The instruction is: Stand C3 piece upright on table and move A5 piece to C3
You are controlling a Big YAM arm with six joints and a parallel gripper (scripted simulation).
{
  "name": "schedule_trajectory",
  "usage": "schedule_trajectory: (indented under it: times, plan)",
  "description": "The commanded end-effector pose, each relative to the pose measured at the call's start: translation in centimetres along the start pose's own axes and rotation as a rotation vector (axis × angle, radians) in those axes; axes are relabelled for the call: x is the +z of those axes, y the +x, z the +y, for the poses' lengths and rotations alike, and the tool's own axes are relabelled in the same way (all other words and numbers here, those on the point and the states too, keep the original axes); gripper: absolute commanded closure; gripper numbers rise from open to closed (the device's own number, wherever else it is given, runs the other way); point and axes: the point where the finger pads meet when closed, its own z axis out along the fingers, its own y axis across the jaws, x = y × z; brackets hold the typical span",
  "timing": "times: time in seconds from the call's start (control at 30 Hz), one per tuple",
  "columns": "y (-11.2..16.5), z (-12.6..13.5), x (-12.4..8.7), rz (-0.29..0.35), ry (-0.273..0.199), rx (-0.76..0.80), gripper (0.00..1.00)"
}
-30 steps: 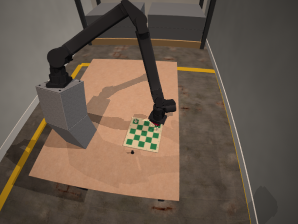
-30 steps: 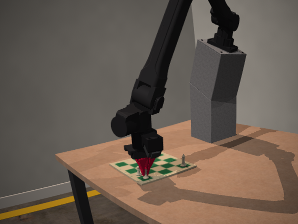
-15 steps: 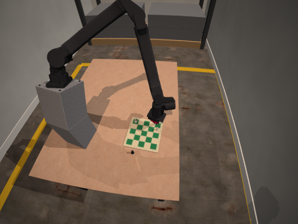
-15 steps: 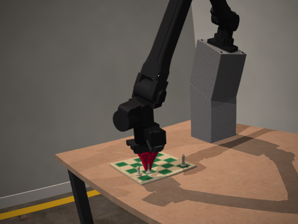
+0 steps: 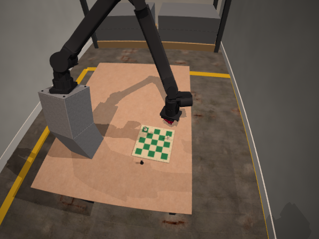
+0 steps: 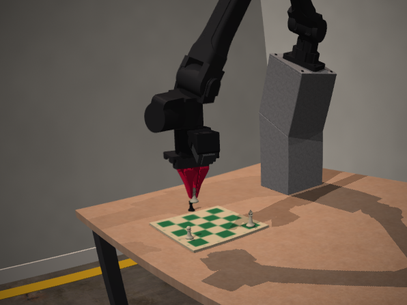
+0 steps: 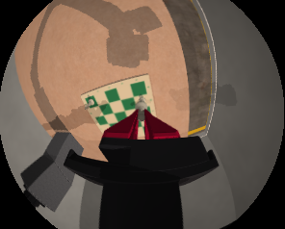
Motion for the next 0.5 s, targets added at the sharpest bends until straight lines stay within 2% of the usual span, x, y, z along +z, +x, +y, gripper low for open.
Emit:
schedule_trajectory:
  times: [0.0, 0.1, 0.13, 0.2, 0.27, 0.33, 0.43, 0.47]
  plan:
    - [1.5, 1.1, 0.7, 0.018, -0.034, 0.006, 1.0]
    - [0.8, 1.0, 0.6, 0.011, -0.025, -0.009, 1.0]
    - [-0.3, 0.1, -0.6, -0.004, 0.002, -0.02, 1.0]
    - [-1.2, -1.2, -1.1, -0.017, 0.025, -0.027, 1.0]
    - [-1.1, -1.1, -1.0, -0.016, 0.022, -0.026, 1.0]
    - [2.2, 0.3, 0.1, 0.001, -0.002, -0.013, 1.0]
    - [7.5, 3.5, 0.5, 0.005, -0.013, -0.127, 1.0]
    - [7.6, 3.4, 0.5, 0.01, -0.011, -0.127, 1.0]
